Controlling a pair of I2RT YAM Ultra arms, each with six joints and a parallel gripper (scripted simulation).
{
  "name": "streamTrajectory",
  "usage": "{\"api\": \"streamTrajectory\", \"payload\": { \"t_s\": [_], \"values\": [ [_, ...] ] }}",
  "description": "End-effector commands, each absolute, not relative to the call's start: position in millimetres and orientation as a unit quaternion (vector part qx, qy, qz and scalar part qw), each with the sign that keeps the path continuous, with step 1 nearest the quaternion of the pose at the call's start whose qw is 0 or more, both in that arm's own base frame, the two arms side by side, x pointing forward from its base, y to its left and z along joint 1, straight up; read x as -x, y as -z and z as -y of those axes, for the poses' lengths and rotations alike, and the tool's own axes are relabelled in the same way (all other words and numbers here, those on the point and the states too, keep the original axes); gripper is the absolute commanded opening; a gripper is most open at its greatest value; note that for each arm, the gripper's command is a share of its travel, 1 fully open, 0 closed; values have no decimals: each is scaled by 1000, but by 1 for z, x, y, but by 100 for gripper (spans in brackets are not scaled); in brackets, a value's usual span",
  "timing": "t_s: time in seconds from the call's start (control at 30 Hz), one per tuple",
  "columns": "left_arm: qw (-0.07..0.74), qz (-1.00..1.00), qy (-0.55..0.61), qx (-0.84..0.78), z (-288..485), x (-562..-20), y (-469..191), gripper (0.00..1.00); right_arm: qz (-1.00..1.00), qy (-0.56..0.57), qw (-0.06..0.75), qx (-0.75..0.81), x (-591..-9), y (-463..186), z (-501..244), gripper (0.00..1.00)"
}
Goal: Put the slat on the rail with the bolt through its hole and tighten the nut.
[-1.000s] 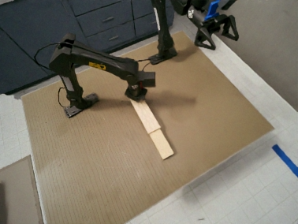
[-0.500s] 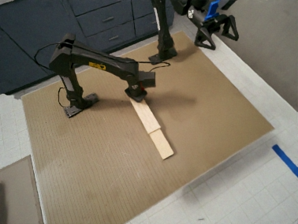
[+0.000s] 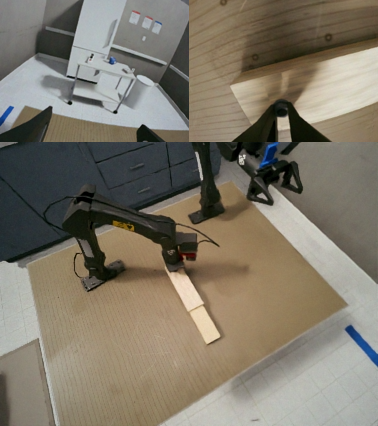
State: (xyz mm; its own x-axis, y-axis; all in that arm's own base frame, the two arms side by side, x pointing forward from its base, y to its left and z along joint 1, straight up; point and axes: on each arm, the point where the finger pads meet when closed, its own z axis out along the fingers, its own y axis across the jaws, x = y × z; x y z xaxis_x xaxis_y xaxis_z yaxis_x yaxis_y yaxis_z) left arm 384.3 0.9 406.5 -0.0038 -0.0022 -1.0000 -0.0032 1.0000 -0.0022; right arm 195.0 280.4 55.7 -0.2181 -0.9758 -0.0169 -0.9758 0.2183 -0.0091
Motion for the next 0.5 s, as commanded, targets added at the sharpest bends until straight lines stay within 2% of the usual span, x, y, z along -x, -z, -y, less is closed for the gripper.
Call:
{"api": "streamTrajectory", "payload": {
  "t_s": [0.0,0.47],
  "values": [
    [710,-704,0,2,-1,-383,-411,100,-828,-3,9,561,-197,-60,-283,12],
    [710,-704,0,2,-1,-383,-411,100,-950,-5,5,313,-196,-60,-283,12]
  ]
}}
